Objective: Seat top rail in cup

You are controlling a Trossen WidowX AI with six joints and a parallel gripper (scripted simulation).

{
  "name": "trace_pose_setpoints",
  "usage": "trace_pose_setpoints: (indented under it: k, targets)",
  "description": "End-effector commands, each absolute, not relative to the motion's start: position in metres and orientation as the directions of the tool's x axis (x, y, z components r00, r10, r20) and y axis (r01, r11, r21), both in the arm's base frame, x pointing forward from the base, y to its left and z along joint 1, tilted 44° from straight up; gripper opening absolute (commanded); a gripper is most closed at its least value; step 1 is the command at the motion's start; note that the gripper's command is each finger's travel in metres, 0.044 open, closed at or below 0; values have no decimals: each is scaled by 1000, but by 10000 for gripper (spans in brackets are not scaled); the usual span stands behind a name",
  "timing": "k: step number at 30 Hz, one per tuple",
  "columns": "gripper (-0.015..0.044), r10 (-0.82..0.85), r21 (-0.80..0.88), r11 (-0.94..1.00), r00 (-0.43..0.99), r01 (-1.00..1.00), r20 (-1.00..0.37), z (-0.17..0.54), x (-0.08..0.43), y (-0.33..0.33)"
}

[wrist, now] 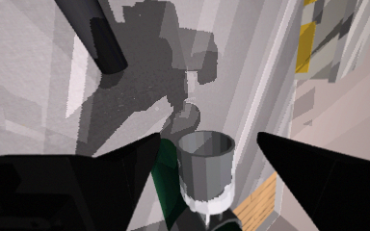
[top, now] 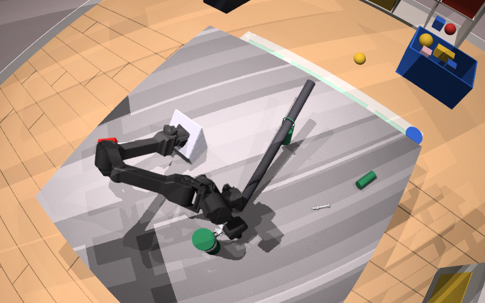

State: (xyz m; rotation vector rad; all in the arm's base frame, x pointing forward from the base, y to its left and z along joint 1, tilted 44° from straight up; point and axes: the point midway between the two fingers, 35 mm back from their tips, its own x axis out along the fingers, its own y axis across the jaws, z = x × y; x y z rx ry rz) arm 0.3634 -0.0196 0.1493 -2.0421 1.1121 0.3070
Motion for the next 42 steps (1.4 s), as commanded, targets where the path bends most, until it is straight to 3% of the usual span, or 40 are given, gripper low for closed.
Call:
trace_pose_setpoints:
  k: [1, 2, 14, 18, 22, 42]
  targets:
    - [440, -606, -510, -322, 587, -798, -537, 144, 365, -24]
    - [440, -606, -510, -322, 587, -798, -537, 144, 365, -24]
    - [125, -606, -510, -322, 587, -798, -537, 144, 365, -24]
    - [98, -606, -510, -322, 587, -798, -537, 144, 365, -24]
    - [0, -593, -489, -344, 590, -801, -548, 143, 362, -24]
    - [0, -544, -409, -429, 592, -806, -595, 142, 350, -24]
